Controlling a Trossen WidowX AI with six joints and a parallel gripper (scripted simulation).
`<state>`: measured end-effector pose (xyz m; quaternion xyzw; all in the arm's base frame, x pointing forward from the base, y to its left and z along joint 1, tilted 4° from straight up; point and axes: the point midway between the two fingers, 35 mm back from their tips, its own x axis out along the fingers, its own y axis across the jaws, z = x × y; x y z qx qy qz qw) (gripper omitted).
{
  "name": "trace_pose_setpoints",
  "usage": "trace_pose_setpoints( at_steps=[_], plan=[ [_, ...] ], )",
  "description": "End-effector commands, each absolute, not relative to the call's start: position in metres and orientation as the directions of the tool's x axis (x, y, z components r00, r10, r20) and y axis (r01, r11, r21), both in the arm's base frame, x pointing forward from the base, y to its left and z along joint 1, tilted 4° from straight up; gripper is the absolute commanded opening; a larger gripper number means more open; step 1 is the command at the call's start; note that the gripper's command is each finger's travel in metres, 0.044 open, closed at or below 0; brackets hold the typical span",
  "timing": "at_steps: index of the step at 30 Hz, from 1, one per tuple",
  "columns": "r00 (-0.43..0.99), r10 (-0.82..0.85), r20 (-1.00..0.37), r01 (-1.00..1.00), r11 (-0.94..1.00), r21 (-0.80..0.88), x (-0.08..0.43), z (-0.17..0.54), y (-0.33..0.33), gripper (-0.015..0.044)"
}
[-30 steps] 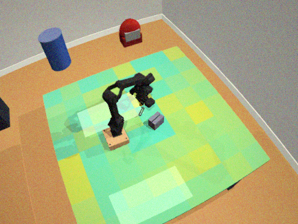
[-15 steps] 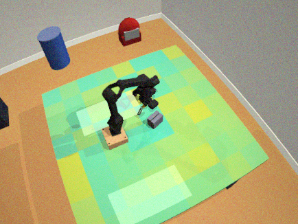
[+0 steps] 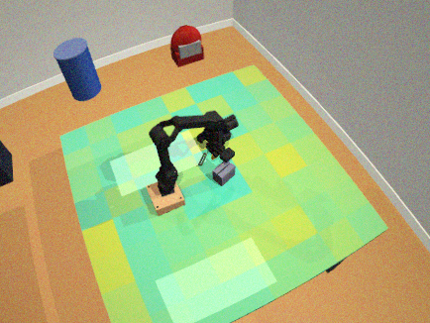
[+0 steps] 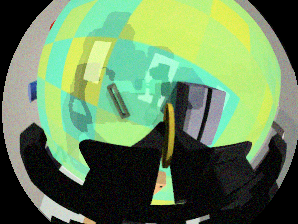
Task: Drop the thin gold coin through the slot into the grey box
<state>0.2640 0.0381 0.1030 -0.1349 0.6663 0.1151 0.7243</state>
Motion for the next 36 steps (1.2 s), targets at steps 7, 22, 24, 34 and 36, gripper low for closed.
trace_pose_setpoints(
  at_steps=[7, 22, 24, 34, 36],
  plan=[
    [0.094, -0.011, -0.995, -0.349, 0.936, -0.043, 0.273, 0.106, 0.015, 0.0],
    [0.094, -0.017, -0.995, -0.348, 0.936, -0.049, 0.278, 0.108, -0.019, 0.0],
    [0.093, -0.018, -0.996, -0.347, 0.936, -0.049, 0.278, 0.107, -0.019, 0.0004],
    [0.088, -0.02, -0.996, -0.344, 0.938, -0.049, 0.276, 0.105, -0.016, 0.0],
    [0.088, -0.02, -0.996, -0.344, 0.938, -0.049, 0.276, 0.106, -0.016, 0.0]
  ],
)
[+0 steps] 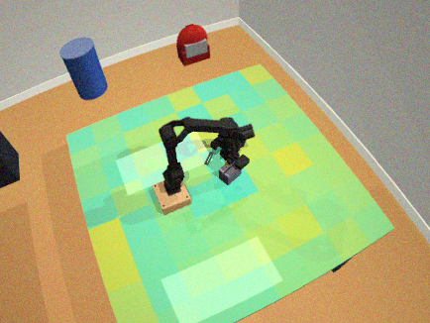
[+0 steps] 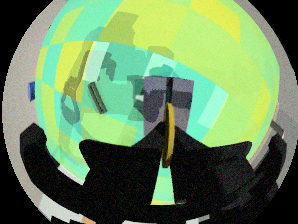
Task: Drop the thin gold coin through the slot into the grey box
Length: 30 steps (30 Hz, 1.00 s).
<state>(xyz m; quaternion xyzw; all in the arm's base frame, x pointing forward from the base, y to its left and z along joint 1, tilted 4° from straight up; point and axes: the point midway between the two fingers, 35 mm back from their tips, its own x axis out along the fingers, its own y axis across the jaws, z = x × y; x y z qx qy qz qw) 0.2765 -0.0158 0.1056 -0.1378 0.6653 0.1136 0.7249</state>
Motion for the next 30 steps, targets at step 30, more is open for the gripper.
trace_pose_setpoints(
  at_steps=[30],
  plan=[
    [0.083, -0.02, -0.996, -0.349, 0.936, -0.048, 0.2783, 0.1061, -0.0201, 0.0]
  ],
)
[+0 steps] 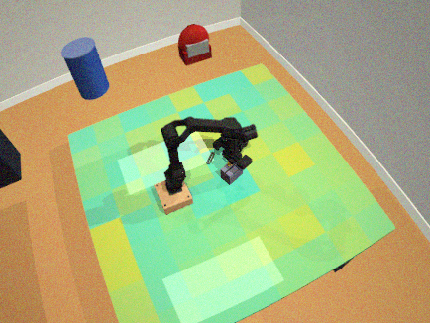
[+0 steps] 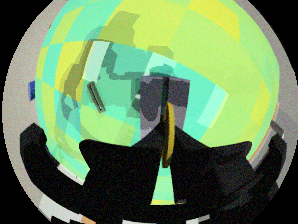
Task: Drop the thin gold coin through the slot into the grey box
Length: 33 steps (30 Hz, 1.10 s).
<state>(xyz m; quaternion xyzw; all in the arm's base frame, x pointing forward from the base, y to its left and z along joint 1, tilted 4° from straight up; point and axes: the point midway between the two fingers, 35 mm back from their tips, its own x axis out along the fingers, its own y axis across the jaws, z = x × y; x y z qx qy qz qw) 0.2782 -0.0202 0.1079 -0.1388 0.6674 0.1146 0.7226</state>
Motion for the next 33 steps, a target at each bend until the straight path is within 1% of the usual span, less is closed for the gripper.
trace_pose_setpoints(
  at_steps=[1, 33],
  plan=[
    [0.083, -0.02, -0.996, -0.349, 0.936, -0.047, 0.278, 0.105, -0.02, 0.0],
    [0.083, -0.02, -0.996, -0.348, 0.936, -0.047, 0.279, 0.09, -0.02, 0.0]
  ],
)
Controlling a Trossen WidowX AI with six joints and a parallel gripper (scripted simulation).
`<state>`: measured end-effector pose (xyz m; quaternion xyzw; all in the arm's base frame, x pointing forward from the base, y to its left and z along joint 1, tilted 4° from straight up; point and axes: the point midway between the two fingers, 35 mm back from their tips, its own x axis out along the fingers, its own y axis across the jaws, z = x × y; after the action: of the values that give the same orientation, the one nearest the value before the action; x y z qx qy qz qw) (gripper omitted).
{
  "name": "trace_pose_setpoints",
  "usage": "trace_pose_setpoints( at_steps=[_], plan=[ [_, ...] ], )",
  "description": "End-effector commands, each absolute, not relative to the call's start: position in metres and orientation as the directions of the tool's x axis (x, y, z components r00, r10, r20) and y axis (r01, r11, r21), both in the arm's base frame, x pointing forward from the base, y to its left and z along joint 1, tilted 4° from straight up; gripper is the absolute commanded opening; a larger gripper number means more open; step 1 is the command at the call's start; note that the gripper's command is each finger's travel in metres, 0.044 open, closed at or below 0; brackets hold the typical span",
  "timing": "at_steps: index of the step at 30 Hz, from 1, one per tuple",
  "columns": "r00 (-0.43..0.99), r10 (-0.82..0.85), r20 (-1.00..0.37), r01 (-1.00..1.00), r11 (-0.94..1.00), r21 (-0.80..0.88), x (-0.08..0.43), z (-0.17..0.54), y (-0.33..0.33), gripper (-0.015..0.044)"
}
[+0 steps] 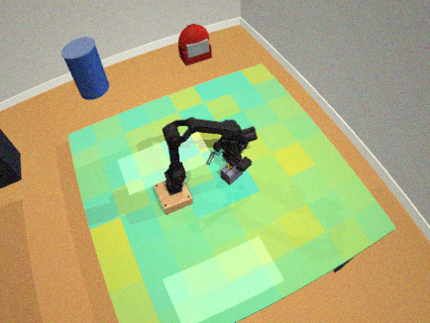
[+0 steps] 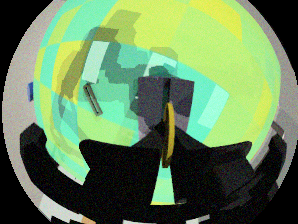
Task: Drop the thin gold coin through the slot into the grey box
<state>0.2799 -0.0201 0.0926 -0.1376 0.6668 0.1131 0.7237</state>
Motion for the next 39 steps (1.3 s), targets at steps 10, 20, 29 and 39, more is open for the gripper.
trace_pose_setpoints(
  at_steps=[10, 20, 29, 39],
  plan=[
    [0.086, -0.02, -0.996, -0.347, 0.937, -0.048, 0.28, 0.09, -0.02, 0.0131],
    [0.086, -0.02, -0.996, -0.347, 0.937, -0.048, 0.28, 0.09, -0.02, 0.0161],
    [0.084, -0.02, -0.996, -0.347, 0.937, -0.048, 0.278, 0.11, -0.02, 0.0397],
    [0.075, -0.018, -0.997, -0.348, 0.937, -0.044, 0.27, 0.15, -0.019, 0.044]
  ],
)
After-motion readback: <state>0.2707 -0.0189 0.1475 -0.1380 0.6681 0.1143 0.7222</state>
